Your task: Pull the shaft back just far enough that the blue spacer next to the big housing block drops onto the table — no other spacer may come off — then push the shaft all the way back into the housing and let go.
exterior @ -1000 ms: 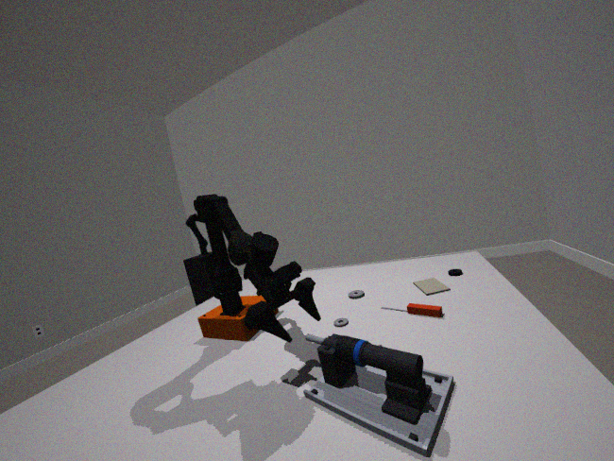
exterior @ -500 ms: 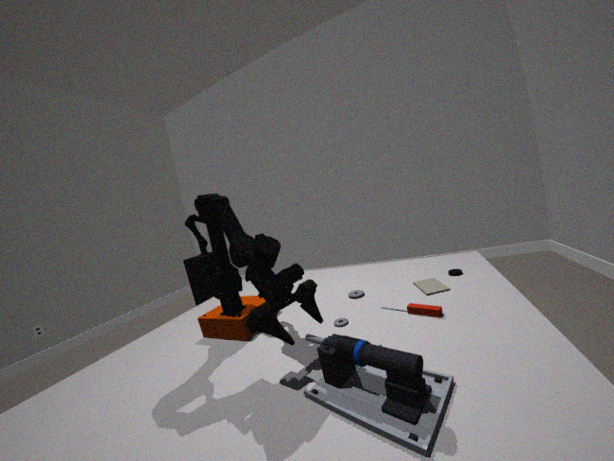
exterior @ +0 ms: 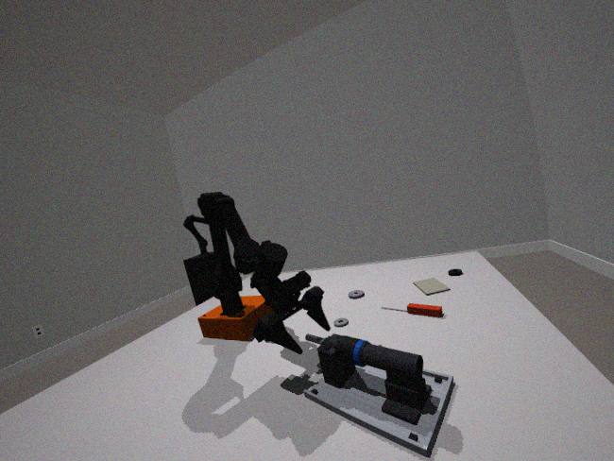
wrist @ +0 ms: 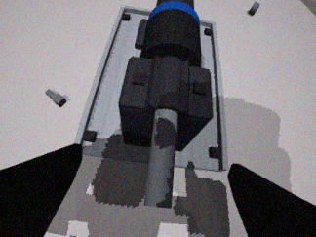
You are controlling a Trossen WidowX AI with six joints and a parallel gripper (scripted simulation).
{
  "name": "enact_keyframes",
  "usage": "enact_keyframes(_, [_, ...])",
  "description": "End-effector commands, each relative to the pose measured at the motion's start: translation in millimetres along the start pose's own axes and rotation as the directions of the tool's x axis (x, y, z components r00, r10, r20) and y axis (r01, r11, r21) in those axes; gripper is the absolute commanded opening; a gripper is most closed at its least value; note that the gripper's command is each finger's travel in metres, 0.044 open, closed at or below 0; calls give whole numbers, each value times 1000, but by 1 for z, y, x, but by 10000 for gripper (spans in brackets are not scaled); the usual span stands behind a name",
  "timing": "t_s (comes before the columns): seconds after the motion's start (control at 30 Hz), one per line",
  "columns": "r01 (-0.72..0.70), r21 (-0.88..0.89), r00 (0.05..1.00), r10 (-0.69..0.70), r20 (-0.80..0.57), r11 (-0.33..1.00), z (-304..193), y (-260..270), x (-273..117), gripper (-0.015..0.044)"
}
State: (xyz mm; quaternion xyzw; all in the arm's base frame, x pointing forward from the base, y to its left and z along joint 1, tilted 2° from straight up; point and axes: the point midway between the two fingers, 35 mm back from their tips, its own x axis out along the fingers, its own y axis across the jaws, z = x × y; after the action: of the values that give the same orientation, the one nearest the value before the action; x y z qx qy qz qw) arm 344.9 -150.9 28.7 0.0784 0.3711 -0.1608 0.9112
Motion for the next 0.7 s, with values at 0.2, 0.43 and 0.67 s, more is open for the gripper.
enact_keyframes(0.2, [4, 3, 1000, -4, 1, 1000, 0, 0, 10, 440])
enact_keyframes(0.43, [4, 3, 1000, -4, 1, 1000, 0, 0, 10, 440])
enact_keyframes(0.67, [4, 3, 1000, -4, 1, 1000, 0, 0, 10, 440])
